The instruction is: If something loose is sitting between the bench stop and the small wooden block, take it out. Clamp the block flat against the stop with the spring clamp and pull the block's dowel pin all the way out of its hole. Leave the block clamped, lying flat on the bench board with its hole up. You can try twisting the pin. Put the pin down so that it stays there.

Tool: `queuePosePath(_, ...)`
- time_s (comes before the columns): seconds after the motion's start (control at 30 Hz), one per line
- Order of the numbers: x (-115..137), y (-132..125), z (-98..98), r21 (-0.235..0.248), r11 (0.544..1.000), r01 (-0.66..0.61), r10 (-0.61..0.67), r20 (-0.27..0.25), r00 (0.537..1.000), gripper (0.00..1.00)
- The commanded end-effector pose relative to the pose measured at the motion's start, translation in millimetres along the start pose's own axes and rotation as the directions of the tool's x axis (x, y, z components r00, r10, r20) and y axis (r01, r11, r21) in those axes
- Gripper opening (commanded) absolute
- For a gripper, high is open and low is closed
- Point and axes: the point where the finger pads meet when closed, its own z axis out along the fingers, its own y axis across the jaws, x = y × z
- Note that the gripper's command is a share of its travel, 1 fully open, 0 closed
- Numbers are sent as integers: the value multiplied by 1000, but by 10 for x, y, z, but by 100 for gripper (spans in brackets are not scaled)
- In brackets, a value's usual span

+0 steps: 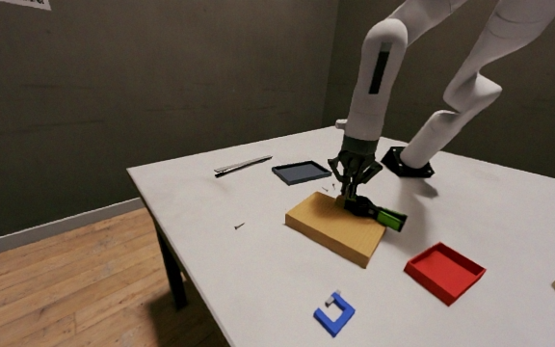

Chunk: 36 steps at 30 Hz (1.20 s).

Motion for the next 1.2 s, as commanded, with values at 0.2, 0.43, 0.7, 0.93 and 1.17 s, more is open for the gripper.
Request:
queuePosePath(0.2,-5,-13,-16,6,999,-41,41,0,999,10)
queuePosePath(0.43,-6,-14,-17,6,998,-62,62,1,998,10)
queuePosePath(0.7,-7,-14,-19,6,995,-97,97,1,995,10)
queuePosePath(0.93,-7,-14,-20,6,993,-120,120,1,993,10)
queuePosePath(1.17,-7,-14,-21,6,988,-152,152,1,988,10)
